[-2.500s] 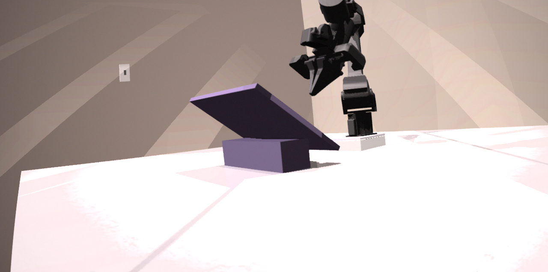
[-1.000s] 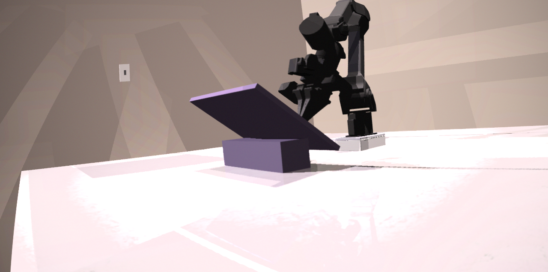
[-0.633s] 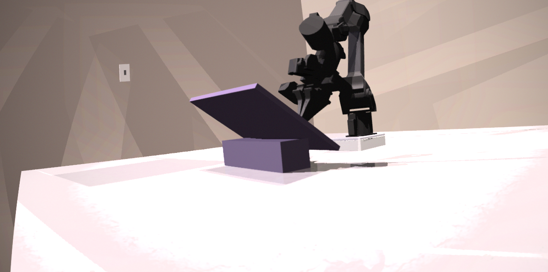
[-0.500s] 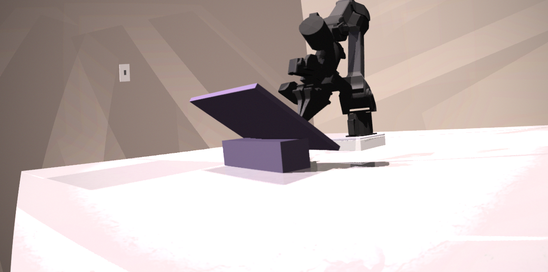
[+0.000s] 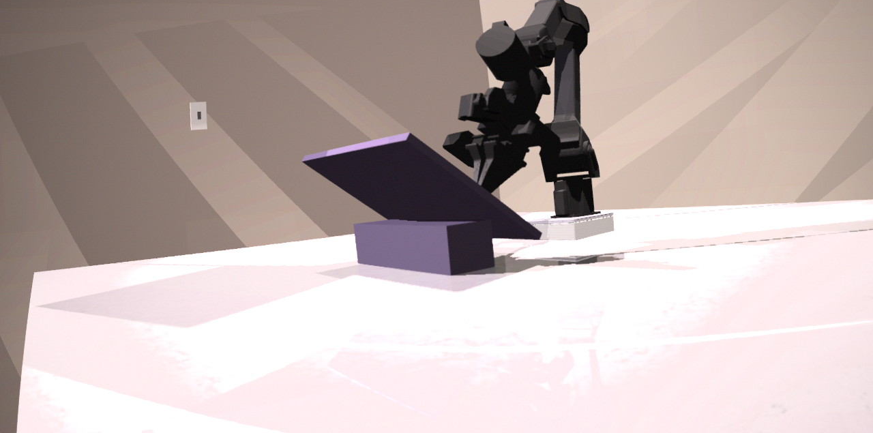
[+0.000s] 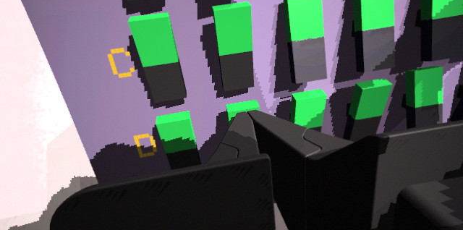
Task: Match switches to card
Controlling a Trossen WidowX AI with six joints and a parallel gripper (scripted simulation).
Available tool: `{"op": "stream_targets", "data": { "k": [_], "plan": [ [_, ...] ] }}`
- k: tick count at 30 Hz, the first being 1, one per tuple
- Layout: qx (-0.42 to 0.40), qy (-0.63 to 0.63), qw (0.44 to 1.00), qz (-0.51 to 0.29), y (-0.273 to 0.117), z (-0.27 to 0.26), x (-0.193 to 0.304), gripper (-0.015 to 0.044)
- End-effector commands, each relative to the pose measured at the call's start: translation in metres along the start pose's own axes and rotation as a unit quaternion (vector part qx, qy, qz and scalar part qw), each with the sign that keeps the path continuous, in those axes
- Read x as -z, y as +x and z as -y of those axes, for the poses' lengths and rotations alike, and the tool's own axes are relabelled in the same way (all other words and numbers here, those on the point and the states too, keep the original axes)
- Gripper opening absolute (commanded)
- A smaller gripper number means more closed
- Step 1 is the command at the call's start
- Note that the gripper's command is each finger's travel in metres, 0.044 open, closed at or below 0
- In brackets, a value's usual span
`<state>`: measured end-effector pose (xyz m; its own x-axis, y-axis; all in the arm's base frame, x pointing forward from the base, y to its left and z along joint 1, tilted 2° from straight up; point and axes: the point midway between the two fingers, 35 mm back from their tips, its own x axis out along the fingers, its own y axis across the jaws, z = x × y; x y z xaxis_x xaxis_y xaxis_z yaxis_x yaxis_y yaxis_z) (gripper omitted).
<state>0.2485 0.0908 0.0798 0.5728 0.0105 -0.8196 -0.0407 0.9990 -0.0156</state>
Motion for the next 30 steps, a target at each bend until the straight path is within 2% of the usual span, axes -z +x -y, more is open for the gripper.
{"op": "stream_targets", "data": {
  "k": [1,30],
  "plan": [
    [-0.003,-0.003,1.000,-0.001,0.0010,-0.0008,0.0006,0.0000],
    [0.000,0.000,1.000,0.000,0.0018,-0.0003,-0.0002,0.0000]
  ]
}}
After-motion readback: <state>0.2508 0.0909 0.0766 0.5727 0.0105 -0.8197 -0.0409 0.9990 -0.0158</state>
